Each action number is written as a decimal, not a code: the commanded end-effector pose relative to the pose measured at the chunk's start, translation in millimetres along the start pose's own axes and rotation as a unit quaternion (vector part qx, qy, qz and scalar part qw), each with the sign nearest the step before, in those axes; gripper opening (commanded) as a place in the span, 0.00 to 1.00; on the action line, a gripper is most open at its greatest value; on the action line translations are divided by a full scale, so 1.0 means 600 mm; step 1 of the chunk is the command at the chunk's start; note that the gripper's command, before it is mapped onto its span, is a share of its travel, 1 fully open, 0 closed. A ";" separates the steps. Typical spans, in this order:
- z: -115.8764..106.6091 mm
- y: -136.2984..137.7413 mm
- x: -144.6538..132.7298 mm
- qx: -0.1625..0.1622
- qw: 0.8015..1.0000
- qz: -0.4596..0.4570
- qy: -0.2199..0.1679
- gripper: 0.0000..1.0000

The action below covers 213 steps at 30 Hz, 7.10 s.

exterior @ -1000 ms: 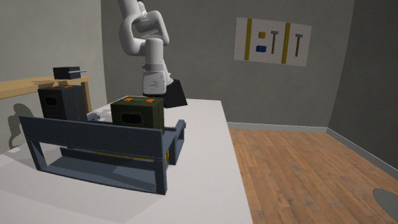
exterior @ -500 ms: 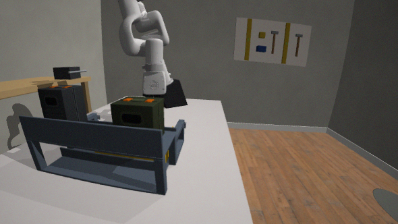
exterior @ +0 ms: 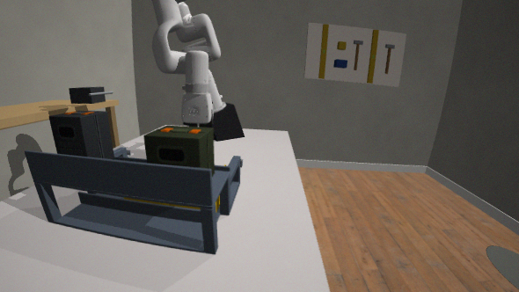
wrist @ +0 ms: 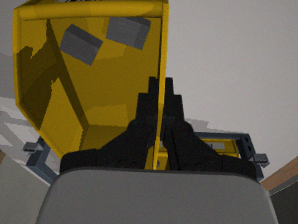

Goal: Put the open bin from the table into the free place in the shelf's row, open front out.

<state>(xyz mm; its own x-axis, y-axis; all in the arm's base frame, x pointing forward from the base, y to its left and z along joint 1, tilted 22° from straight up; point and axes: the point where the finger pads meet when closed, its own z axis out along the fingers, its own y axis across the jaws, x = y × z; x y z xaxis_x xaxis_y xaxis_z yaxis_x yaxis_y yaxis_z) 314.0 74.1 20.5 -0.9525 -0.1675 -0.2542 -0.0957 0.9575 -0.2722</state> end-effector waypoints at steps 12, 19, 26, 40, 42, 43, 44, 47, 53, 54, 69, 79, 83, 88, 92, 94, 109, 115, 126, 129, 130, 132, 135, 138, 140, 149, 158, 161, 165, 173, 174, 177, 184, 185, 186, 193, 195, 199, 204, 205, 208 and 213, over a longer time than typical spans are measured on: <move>0.001 -0.024 -0.001 0.000 1.000 0.001 -0.002 0.00; 0.001 -0.024 -0.001 0.000 1.000 0.001 -0.002 0.00; 0.002 -0.049 0.001 0.000 1.000 0.001 -0.002 0.00; 0.003 -0.059 0.001 0.000 1.000 0.001 -0.002 0.00; 0.003 -0.069 0.002 0.000 1.000 0.001 -0.002 0.00; 0.004 -0.074 0.002 0.000 1.000 0.001 -0.002 0.00; 0.004 -0.074 0.002 0.000 1.000 0.001 -0.002 0.00; 0.004 -0.074 0.002 0.000 1.000 0.001 -0.002 0.00; 0.004 -0.074 0.002 0.000 1.000 0.001 -0.002 0.00; 0.004 -0.074 0.002 0.000 1.000 0.001 -0.002 0.00; 0.005 -0.099 0.004 0.000 1.000 0.001 -0.002 0.00; 0.008 -0.136 0.006 0.000 1.000 0.001 -0.002 0.00; 0.008 -0.136 0.006 0.000 1.000 0.001 -0.002 0.00; 0.008 -0.136 0.006 0.000 1.000 0.001 -0.002 0.00; 0.008 -0.137 0.006 0.000 1.000 0.001 -0.002 0.00; 0.008 -0.138 0.006 0.000 1.000 0.001 -0.002 0.00; 0.007 -0.135 0.006 0.000 1.000 0.001 -0.002 0.00; 0.007 -0.133 0.005 0.000 1.000 0.001 -0.002 0.00; 0.007 -0.132 -0.010 0.000 1.000 0.001 -0.002 0.00; 0.007 -0.131 -0.020 0.000 1.000 0.001 -0.002 0.00; 0.007 -0.131 -0.020 0.000 1.000 0.001 -0.002 0.00; 0.007 -0.131 -0.020 0.000 1.000 0.001 -0.002 0.00; 0.007 -0.131 -0.020 0.000 1.000 0.001 -0.002 0.00; 0.007 -0.131 -0.020 0.000 1.000 0.001 -0.002 0.00; 0.007 -0.131 -0.020 0.000 1.000 0.001 -0.002 0.00; 0.007 -0.129 -0.057 0.000 1.000 0.001 -0.002 0.00; 0.007 -0.129 -0.060 0.000 1.000 0.001 -0.002 0.00; 0.007 -0.128 -0.073 0.000 1.000 0.001 -0.002 0.00; 0.006 -0.128 -0.077 0.000 1.000 0.001 -0.002 0.00; 0.006 -0.128 -0.077 0.000 1.000 0.001 -0.002 0.00; 0.006 -0.128 -0.077 0.000 1.000 0.001 -0.002 0.00; 0.007 -0.128 -0.072 0.000 1.000 0.001 -0.002 0.00; 0.007 -0.128 -0.069 0.000 1.000 0.001 -0.002 0.00; 0.007 -0.128 -0.069 0.000 1.000 0.001 -0.002 0.00; 0.007 -0.128 -0.069 0.000 1.000 0.001 -0.002 0.00; 0.007 -0.128 -0.068 0.000 1.000 0.001 -0.002 0.00; 0.007 -0.128 -0.066 0.000 1.000 0.001 -0.002 0.00; 0.007 -0.128 -0.066 0.000 1.000 0.001 -0.002 0.00; 0.007 -0.128 -0.066 0.000 1.000 0.001 -0.002 0.00; 0.007 -0.128 -0.066 0.000 1.000 0.001 -0.002 0.00; 0.007 -0.128 -0.066 0.000 1.000 0.001 -0.002 0.00; 0.019 -0.128 -0.054 0.000 1.000 0.001 -0.002 0.00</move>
<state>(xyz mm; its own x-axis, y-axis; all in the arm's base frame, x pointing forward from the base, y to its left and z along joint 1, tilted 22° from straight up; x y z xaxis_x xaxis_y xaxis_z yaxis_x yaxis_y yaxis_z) 356.9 4.4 42.8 -0.9524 -0.1667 -0.2552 -0.0949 0.9577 -0.2715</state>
